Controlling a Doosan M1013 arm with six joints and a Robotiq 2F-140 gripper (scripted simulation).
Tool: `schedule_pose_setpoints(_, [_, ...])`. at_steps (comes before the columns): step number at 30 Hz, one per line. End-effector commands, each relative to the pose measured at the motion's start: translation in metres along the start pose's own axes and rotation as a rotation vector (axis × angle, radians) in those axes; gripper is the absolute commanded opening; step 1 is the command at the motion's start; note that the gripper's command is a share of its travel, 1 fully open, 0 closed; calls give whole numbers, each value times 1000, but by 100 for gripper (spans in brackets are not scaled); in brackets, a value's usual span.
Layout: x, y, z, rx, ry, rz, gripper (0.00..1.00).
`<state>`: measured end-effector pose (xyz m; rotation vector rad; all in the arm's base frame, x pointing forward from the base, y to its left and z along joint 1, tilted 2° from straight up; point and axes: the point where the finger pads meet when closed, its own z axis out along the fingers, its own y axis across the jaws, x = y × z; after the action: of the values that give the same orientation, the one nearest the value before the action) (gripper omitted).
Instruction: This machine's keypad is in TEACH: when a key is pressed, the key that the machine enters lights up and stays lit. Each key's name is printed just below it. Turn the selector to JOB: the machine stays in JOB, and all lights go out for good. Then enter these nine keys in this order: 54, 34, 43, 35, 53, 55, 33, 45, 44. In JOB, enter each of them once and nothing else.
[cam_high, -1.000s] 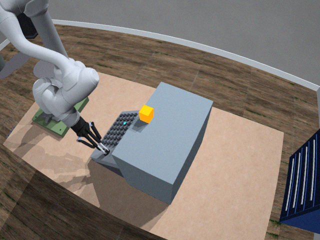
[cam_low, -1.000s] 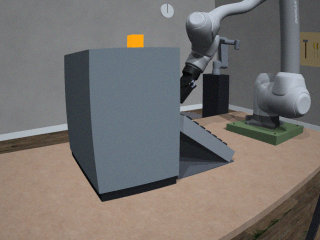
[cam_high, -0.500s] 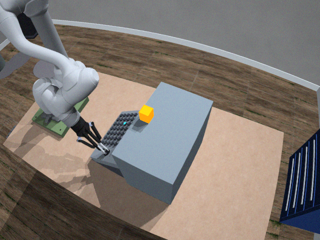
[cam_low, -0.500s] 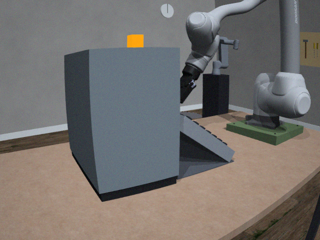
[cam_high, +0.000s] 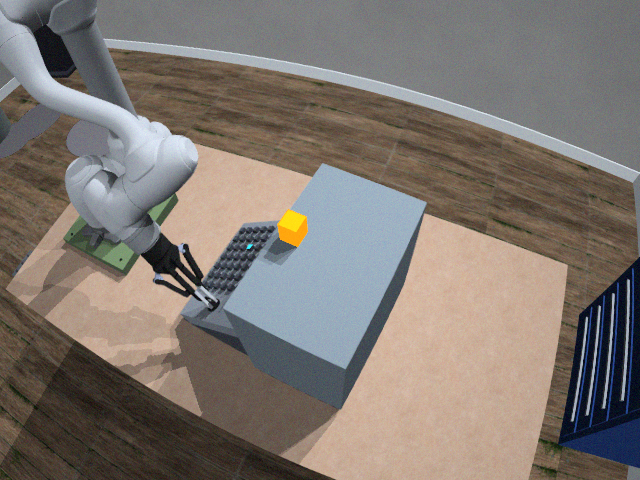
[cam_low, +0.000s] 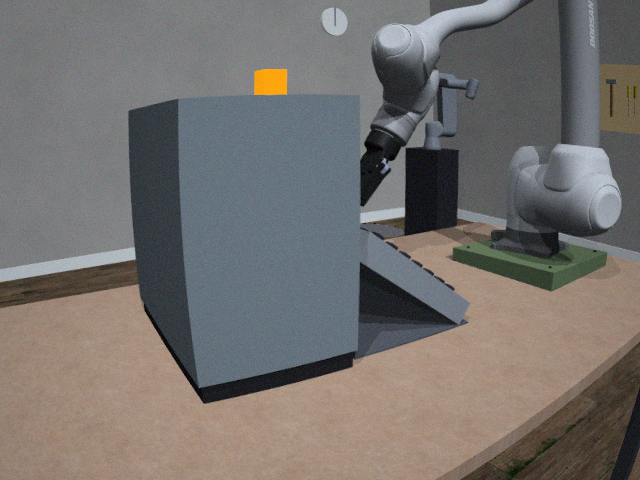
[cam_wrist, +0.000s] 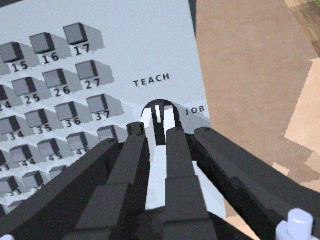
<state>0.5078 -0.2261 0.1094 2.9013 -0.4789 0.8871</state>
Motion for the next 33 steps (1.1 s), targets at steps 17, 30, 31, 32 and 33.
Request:
schedule_pose_setpoints(17, [0, 0, 0, 0, 0, 384, 0])
schedule_pose_setpoints(30, [0, 0, 0, 0, 0, 747, 0])
schedule_pose_setpoints(31, [0, 0, 0, 0, 0, 781, 0])
schedule_pose_setpoints(32, [0, 0, 0, 0, 0, 814, 0])
schedule_pose_setpoints(33, [0, 0, 0, 0, 0, 848, 0])
